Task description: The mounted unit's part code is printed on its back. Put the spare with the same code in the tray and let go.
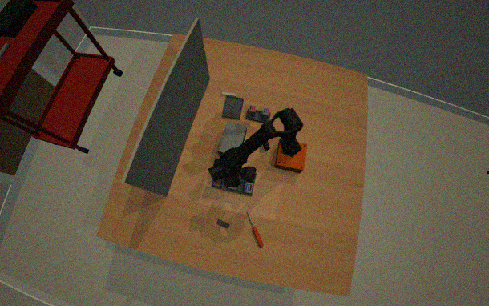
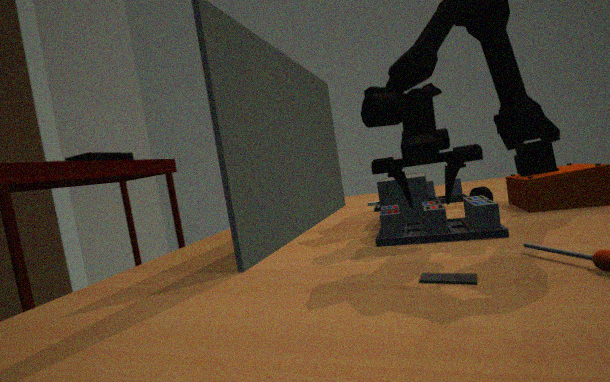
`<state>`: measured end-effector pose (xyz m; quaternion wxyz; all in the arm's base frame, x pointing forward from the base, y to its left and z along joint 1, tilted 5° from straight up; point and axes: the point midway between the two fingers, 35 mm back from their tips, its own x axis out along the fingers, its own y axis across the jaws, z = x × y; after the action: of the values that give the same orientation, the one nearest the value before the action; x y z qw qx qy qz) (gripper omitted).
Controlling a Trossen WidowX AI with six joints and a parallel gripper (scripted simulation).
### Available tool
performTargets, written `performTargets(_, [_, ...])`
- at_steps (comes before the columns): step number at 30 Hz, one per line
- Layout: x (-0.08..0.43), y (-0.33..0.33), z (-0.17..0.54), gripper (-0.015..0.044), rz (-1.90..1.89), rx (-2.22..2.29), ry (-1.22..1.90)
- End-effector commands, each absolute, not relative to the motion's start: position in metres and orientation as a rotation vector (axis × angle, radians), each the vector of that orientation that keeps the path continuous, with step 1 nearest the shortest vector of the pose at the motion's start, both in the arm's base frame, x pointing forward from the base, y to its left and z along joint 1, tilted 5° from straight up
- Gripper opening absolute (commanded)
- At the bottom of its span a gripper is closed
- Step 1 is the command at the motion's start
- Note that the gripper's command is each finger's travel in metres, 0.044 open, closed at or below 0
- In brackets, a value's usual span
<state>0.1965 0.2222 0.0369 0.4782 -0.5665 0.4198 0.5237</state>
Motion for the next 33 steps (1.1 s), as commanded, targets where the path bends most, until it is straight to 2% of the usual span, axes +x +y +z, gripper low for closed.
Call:
performTargets(1, [0.197, 0.220, 0.027, 0.0300, 1.279, -1.393, 1.031])
performTargets(24, [0.197, 0.219, 0.005, 0.0300, 1.279, -1.393, 1.032])
performTargets(30, [0.197, 0.219, 0.007, 0.0142, 1.280, -1.386, 1.033])
performTargets(33, [0.197, 0.219, 0.007, 0.0123, 1.280, -1.386, 1.033])
